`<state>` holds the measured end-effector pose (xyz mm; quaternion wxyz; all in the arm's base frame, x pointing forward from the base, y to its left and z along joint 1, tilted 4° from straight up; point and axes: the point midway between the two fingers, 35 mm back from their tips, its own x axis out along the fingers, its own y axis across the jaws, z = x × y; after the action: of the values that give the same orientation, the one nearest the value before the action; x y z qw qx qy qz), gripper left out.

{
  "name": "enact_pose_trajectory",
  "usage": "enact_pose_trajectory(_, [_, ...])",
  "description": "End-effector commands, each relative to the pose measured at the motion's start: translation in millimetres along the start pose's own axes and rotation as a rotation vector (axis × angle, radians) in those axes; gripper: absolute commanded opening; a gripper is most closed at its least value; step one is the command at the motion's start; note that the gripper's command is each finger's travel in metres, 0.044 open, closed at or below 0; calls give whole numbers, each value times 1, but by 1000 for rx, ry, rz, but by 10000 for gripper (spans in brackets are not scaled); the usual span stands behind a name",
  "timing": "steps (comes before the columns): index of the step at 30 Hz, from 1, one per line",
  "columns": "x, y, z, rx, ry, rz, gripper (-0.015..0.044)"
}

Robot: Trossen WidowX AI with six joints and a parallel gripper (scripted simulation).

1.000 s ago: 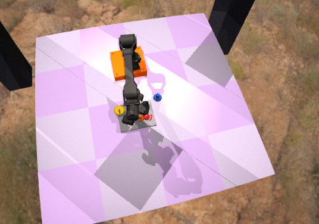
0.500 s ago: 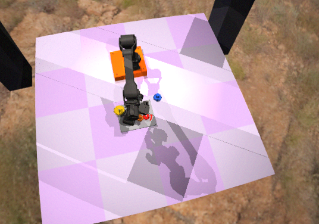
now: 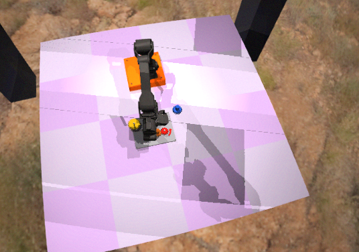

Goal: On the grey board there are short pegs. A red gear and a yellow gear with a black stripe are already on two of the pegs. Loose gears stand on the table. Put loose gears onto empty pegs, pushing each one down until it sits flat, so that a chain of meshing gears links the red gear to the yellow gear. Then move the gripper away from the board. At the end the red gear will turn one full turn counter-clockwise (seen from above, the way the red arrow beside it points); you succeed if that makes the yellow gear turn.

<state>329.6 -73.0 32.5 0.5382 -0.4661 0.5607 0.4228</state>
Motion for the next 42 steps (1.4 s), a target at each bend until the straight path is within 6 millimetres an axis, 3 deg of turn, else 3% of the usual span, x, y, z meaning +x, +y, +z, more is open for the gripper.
enact_pose_trajectory(1, [2,0,0,1,1,2,0])
enact_pose_trajectory(21, [5,0,0,485,1,1,0])
enact_pose_trajectory(22, [5,0,0,486,1,1,0])
enact_pose_trajectory(28, [4,0,0,412,1,1,140])
enact_pose_trajectory(33, [-6,0,0,338,1,1,140])
enact_pose_trajectory(39, [-43,0,0,232,1,1,140])
enact_pose_trajectory(41, [-44,0,0,229,1,1,140])
enact_pose_trajectory(42, [-35,2,3,259,-1,6,166])
